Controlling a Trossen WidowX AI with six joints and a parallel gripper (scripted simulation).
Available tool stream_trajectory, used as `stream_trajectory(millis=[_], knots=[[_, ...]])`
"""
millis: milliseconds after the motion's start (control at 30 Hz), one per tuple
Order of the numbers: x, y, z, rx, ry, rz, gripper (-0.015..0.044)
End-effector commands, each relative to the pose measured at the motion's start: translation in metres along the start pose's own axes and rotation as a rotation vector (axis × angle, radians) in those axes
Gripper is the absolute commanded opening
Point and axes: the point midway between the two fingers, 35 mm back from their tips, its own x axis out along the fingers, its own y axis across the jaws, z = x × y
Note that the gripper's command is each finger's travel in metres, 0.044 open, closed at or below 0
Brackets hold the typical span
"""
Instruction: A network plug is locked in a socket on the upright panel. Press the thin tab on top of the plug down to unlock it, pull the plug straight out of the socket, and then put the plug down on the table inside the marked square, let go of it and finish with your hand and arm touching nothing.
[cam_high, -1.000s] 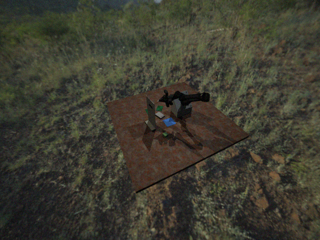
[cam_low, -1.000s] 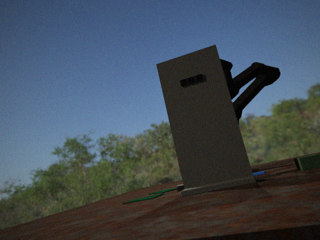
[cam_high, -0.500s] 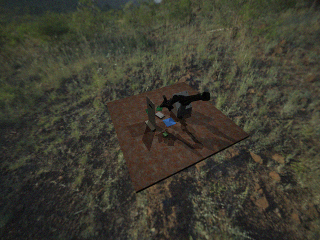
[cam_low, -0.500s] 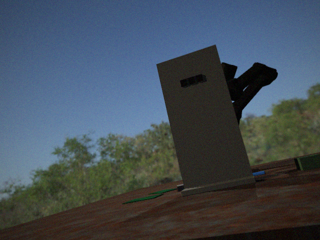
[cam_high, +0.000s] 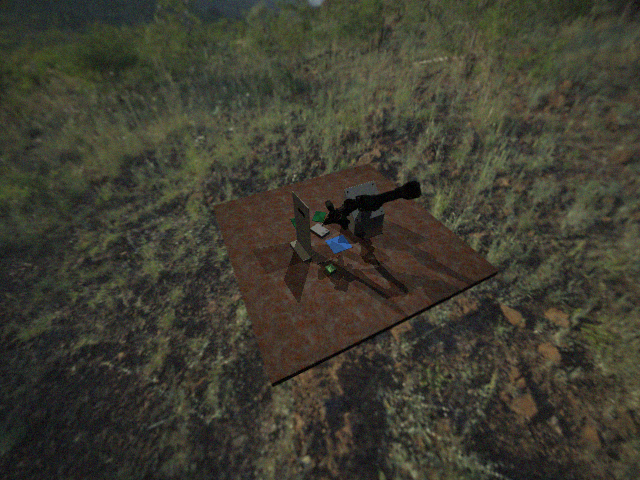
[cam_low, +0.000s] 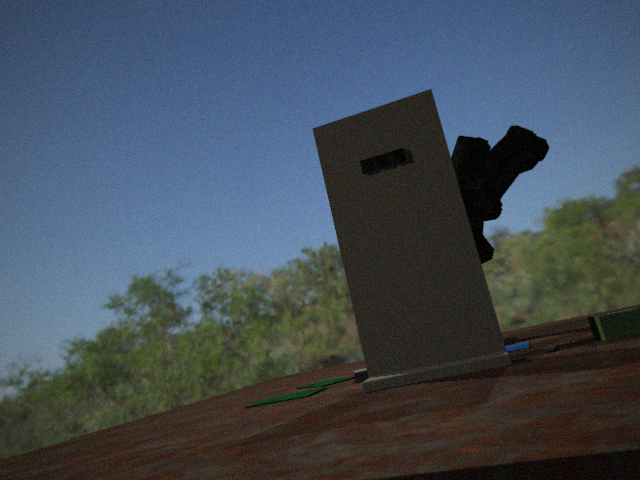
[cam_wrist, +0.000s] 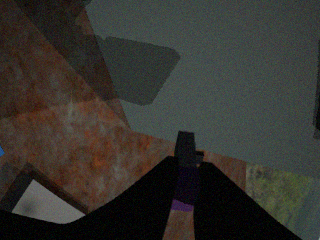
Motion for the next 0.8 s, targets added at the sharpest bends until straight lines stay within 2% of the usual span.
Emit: stream_trajectory(millis=[0,767], knots=[[0.000,0.013,0.002,0.009,0.017,0.041,0.0000],[-0.013,0.103,-0.011,0.022,0.221,0.337,0.0000]])
